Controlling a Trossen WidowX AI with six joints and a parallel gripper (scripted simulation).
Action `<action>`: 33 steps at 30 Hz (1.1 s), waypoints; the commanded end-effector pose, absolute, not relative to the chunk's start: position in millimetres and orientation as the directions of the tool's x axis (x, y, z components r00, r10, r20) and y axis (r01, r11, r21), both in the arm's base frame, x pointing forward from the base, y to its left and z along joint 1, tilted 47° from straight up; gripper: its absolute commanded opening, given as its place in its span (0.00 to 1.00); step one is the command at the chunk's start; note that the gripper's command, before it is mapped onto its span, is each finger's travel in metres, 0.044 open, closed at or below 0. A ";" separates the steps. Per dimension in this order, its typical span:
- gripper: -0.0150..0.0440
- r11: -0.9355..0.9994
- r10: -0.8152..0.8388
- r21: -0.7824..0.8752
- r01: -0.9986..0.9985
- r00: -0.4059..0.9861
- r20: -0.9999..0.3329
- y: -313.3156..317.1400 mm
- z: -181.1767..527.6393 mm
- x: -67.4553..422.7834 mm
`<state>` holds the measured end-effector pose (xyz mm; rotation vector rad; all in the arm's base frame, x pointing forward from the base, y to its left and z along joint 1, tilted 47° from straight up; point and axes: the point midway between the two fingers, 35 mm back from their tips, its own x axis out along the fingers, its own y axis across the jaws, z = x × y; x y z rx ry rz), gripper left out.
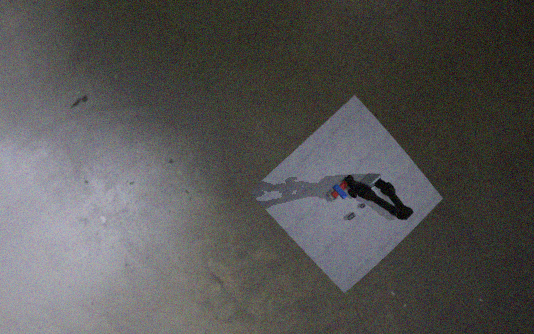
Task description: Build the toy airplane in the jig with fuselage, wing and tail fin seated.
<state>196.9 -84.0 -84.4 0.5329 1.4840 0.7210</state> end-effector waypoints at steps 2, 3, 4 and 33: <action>0.36 0.691 0.714 0.714 -0.110 -0.054 -0.698 -85.7 -86.1 197.6; 0.36 0.691 0.714 0.714 -0.110 -0.054 -0.698 -85.5 -86.3 197.6; 0.36 0.691 0.714 0.714 -0.110 -0.054 -0.698 -84.9 -86.9 197.6; 0.36 0.690 0.715 0.716 -0.111 -0.053 -0.697 -56.8 -114.0 195.6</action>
